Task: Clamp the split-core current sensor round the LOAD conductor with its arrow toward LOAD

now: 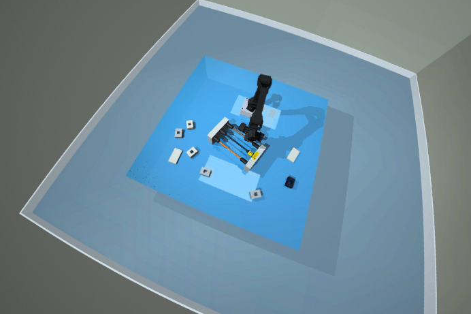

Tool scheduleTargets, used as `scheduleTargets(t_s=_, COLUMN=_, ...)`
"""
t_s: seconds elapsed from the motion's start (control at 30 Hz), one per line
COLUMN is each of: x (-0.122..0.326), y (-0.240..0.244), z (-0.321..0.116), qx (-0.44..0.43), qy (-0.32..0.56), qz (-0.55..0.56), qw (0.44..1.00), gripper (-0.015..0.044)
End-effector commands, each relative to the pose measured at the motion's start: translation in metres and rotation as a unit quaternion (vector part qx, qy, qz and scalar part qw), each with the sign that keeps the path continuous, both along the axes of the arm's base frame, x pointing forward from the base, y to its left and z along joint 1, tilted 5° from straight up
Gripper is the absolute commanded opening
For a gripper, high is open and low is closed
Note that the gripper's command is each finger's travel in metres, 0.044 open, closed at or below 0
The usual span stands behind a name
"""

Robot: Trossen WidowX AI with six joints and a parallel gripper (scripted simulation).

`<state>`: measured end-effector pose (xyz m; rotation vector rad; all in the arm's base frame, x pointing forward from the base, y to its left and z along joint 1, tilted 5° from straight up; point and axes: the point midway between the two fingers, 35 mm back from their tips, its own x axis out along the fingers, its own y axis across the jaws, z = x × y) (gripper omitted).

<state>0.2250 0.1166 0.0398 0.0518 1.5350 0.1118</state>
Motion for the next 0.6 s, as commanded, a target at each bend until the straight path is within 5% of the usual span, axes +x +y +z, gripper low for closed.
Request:
scheduleTargets(t_s=0.0, x=0.0, y=0.0, z=0.0, qx=0.0, qy=0.0, qz=0.0, qw=1.0, gripper=0.0203)
scheduleTargets(t_s=0.1, x=0.0, y=0.0, z=0.0, qx=0.0, qy=0.0, qz=0.0, qw=1.0, gripper=0.0183)
scheduleTargets(t_s=0.33, x=0.004, y=-0.001, z=0.022, qx=-0.001, qy=0.0, qz=0.0, qw=1.0, gripper=0.0)
scheduleTargets(t_s=0.57, x=0.006, y=-0.003, z=0.059, qx=-0.002, qy=0.002, qz=-0.001, qw=1.0, gripper=0.0)
